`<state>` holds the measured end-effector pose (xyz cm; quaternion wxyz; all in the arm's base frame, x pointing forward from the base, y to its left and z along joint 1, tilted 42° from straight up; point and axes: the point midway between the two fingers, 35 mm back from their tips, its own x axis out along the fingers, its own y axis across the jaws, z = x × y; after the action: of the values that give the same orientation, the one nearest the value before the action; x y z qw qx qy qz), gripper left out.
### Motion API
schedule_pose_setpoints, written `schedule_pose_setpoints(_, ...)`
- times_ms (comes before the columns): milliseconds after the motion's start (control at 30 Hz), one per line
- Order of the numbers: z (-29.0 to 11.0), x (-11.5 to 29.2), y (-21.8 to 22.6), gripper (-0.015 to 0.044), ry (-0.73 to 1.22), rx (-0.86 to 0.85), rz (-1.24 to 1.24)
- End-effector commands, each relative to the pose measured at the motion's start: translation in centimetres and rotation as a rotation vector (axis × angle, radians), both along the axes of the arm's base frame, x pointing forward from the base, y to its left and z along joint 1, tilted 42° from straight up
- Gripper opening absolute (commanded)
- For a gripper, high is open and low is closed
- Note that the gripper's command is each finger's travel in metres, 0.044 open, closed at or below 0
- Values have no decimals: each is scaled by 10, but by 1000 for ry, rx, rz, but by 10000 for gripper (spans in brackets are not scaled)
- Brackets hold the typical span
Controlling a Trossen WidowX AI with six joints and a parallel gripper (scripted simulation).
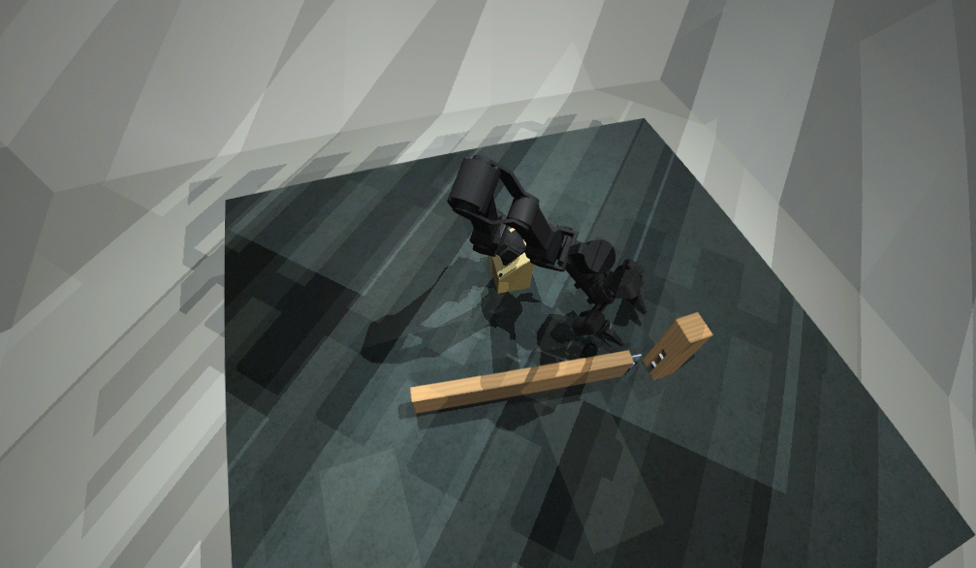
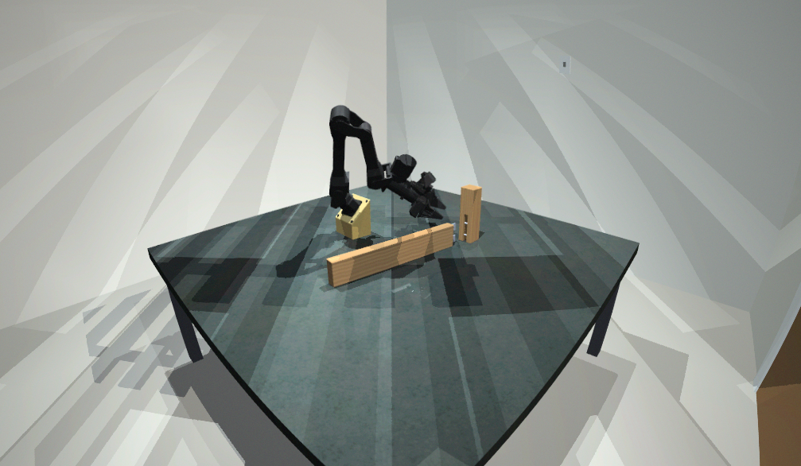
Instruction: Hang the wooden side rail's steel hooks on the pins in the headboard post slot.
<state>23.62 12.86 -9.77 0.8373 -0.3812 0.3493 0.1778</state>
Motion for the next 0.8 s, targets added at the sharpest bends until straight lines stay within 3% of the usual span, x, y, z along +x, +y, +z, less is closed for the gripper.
schedule_pose_setpoints(0, 3, 12, 5, 440, 64, -23, 36)
schedule_pose_setpoints(533, 66, 42, -4, 440, 338, -44, 189)
schedule_pose_setpoints(767, 67, 42, -4, 440, 341, -43, 190)
